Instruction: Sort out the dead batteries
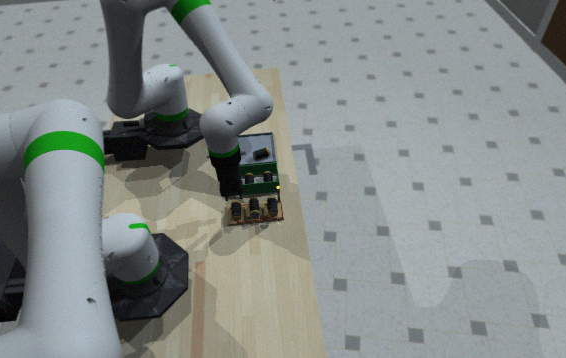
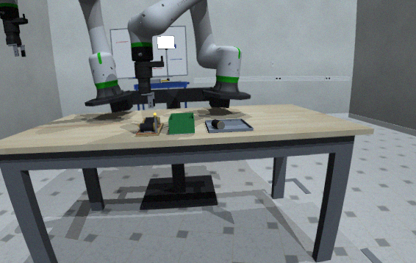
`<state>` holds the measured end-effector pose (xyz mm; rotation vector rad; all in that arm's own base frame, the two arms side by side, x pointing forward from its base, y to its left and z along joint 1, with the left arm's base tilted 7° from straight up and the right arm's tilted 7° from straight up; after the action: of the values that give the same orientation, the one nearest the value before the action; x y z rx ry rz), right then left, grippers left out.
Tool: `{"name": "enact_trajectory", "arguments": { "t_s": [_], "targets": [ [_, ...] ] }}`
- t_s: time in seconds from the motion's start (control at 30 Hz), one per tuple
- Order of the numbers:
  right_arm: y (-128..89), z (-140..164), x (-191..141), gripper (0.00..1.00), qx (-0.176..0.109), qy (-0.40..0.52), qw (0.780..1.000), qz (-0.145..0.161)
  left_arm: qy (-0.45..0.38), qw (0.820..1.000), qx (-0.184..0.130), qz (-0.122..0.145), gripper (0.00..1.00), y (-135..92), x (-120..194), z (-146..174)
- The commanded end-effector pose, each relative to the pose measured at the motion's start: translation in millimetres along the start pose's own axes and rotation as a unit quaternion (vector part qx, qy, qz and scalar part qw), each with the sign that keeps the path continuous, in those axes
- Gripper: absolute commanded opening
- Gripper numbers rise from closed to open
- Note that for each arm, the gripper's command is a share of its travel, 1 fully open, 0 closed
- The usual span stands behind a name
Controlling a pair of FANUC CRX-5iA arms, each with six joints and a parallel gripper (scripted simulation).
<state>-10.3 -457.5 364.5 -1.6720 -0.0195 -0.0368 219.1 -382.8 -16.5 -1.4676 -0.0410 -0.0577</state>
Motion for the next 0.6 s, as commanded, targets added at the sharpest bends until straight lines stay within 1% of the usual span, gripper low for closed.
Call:
{"name": "enact_trajectory", "arguments": {
  "t_s": [0.0,0.3,0.37,0.47,0.5,0.57],
  "targets": [
    [-8,0,-5,1.00,-0.007,0.006,1.000,0.003,0.003,1.000,-0.008,-0.003,0.90,-7,1,-7],
    [-8,0,-5,1.00,-0.007,0.006,1.000,0.003,0.003,1.000,-0.008,-0.003,0.90,-8,1,-7],
    [-8,0,-5,1.00,-0.007,0.006,1.000,0.003,0.003,1.000,-0.008,-0.003,0.90,-18,0,-7],
    [-8,0,-5,1.00,-0.007,0.006,1.000,0.003,0.003,1.000,-0.009,-0.002,0.90,-47,0,-7],
    [-8,0,-5,1.00,-0.007,0.006,1.000,0.003,0.003,1.000,-0.009,-0.002,0.90,-54,0,-7],
    [-8,0,-5,1.00,-0.007,0.006,1.000,0.003,0.003,1.000,-0.009,-0.002,0.90,-58,0,-7]
  ]
}}
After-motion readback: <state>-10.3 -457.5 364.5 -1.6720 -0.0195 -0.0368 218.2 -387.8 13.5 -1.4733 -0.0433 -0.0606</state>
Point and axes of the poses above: on each arm, the point where the finger pads meet when closed, its own y axis out along the fingers, its own x axis across the jaws, z = x × y, the point moved 3 cm from there along -y, back along the fingers
